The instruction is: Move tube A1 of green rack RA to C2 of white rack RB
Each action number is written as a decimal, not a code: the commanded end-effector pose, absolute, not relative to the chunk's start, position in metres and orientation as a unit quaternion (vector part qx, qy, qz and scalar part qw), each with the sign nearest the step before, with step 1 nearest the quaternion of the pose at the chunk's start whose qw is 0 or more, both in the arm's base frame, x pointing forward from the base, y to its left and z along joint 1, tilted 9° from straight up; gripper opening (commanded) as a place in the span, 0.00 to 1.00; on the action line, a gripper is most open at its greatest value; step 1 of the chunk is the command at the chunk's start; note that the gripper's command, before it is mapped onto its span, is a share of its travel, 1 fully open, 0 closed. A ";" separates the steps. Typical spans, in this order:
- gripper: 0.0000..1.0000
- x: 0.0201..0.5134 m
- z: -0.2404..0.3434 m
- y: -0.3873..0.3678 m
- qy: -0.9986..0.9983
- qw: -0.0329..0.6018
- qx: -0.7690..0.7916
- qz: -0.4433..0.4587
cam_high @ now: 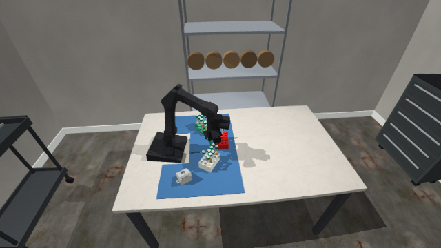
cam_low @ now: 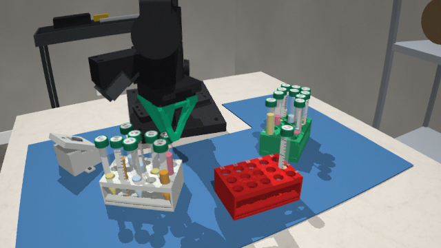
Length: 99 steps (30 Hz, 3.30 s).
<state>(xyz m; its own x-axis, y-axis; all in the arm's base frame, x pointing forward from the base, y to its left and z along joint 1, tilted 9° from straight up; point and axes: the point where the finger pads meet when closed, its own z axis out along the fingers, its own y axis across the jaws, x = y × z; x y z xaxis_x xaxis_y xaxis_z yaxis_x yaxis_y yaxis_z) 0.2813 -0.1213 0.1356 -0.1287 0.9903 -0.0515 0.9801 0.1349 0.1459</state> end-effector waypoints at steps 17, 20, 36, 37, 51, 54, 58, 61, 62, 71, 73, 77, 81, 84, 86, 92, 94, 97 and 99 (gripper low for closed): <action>0.00 0.284 0.137 -0.123 0.750 0.077 0.656 0.039; 0.00 0.284 0.137 -0.123 0.750 0.077 0.656 0.039; 0.00 0.284 0.137 -0.123 0.750 0.077 0.656 0.039; 0.00 0.284 0.137 -0.123 0.750 0.077 0.656 0.039; 0.00 0.282 0.148 -0.123 0.750 0.077 0.656 0.039; 0.00 0.282 0.151 -0.123 0.750 0.077 0.656 0.039; 0.00 0.281 0.153 -0.123 0.750 0.077 0.656 0.039; 0.00 0.280 0.156 -0.122 0.750 0.077 0.656 0.039; 0.00 0.280 0.157 -0.122 0.750 0.077 0.656 0.039; 0.00 0.278 0.165 -0.122 0.750 0.077 0.656 0.039; 0.00 0.278 0.167 -0.122 0.750 0.077 0.656 0.039; 0.00 0.278 0.169 -0.122 0.750 0.077 0.656 0.039; 0.00 0.277 0.173 -0.121 0.750 0.077 0.656 0.039; 0.00 0.277 0.176 -0.121 0.750 0.077 0.656 0.039; 0.00 0.276 0.178 -0.121 0.750 0.077 0.656 0.039; 0.00 0.275 0.182 -0.121 0.750 0.077 0.656 0.039; 0.00 0.275 0.184 -0.121 0.750 0.077 0.656 0.039; 0.00 0.275 0.187 -0.121 0.750 0.077 0.656 0.039; 0.00 0.275 0.189 -0.121 0.750 0.077 0.656 0.039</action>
<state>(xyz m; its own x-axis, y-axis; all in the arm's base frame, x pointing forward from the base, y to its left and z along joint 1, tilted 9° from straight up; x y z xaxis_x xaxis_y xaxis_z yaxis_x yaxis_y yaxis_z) 0.2750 -0.1200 0.1820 -0.1284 0.9901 -0.0567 0.9790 0.1357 0.1518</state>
